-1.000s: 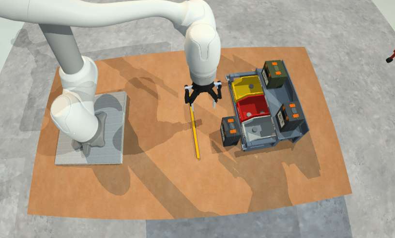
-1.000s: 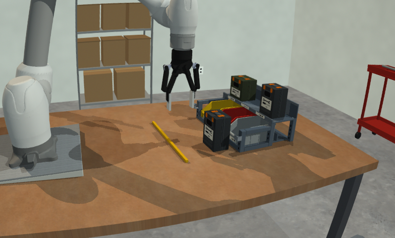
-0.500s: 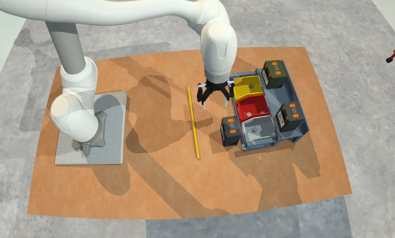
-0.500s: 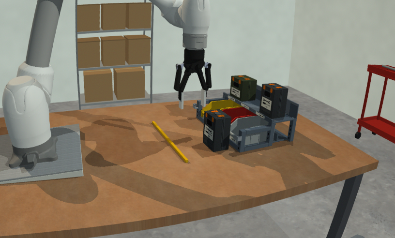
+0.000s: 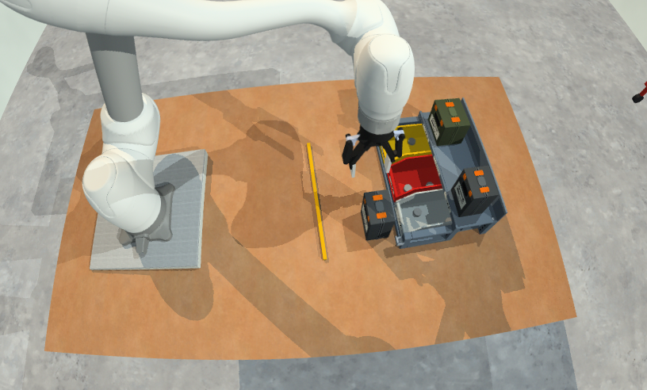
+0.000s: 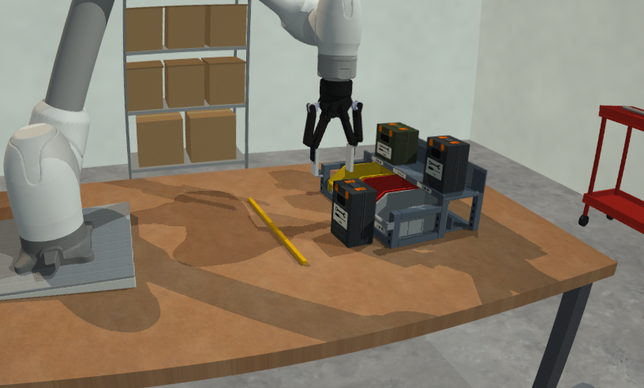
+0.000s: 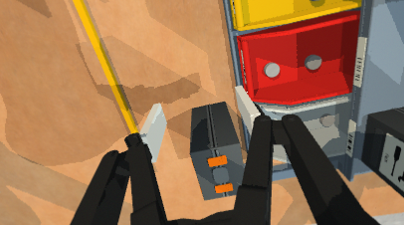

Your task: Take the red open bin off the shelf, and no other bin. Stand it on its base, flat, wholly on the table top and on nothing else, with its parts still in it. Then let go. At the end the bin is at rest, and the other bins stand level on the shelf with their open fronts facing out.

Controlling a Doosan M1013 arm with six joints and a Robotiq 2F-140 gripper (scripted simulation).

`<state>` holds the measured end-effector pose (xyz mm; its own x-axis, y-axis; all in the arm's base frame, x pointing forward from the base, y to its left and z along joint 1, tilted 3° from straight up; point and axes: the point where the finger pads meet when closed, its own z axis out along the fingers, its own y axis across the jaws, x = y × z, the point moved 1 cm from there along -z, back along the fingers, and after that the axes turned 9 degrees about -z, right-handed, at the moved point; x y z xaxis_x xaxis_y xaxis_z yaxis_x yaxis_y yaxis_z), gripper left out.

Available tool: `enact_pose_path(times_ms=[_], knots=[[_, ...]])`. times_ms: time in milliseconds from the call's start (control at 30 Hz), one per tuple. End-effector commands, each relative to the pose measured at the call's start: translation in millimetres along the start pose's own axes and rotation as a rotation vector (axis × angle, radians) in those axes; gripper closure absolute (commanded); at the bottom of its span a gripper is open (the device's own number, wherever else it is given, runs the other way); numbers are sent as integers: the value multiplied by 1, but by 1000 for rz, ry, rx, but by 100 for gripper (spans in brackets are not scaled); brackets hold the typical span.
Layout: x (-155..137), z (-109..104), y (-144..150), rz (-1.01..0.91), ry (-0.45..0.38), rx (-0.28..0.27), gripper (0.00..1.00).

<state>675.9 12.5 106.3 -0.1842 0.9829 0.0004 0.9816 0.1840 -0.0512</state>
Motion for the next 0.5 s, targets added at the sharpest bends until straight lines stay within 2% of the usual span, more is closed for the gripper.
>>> enact_pose_path(times_ms=[0, 167, 333, 467], knots=[[0, 1, 2, -1, 0, 1, 43], [0, 1, 2, -1, 0, 1, 43], [-9, 2, 56, -1, 0, 1, 43], [-9, 2, 56, -1, 0, 1, 43]])
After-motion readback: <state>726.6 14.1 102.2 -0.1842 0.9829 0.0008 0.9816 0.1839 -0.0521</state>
